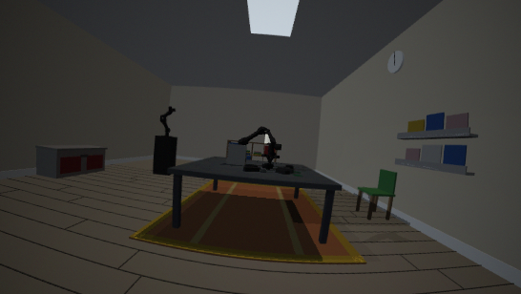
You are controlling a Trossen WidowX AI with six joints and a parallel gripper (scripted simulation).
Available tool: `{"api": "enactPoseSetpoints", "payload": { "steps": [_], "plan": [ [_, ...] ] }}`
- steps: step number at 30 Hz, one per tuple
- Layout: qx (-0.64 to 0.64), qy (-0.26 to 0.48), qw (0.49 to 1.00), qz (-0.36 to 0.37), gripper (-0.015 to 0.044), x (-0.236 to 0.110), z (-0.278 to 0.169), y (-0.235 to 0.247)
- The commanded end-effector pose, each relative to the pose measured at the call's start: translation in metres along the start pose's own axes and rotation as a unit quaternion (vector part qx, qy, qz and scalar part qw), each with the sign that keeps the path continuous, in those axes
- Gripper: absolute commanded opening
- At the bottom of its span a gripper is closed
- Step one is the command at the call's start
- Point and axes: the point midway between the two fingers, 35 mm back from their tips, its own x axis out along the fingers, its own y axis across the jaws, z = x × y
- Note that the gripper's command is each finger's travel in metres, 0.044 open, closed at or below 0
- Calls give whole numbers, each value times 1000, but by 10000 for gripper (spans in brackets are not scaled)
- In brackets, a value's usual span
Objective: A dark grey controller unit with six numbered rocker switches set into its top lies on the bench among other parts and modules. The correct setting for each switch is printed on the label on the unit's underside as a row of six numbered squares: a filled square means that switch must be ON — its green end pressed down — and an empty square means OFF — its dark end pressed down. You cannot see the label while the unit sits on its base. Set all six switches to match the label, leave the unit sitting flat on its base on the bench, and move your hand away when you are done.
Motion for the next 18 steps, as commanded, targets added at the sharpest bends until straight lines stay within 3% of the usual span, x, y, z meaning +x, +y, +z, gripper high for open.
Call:
{"api": "enactPoseSetpoints", "payload": {
  "steps": [1,14,18],
  "plan": [
    [6,-1,1000,5,0,4,-2,3],
    [6,-1,1000,5,0,4,-2,3],
    [5,0,1000,4,0,-31,-2,2]
  ]
}}
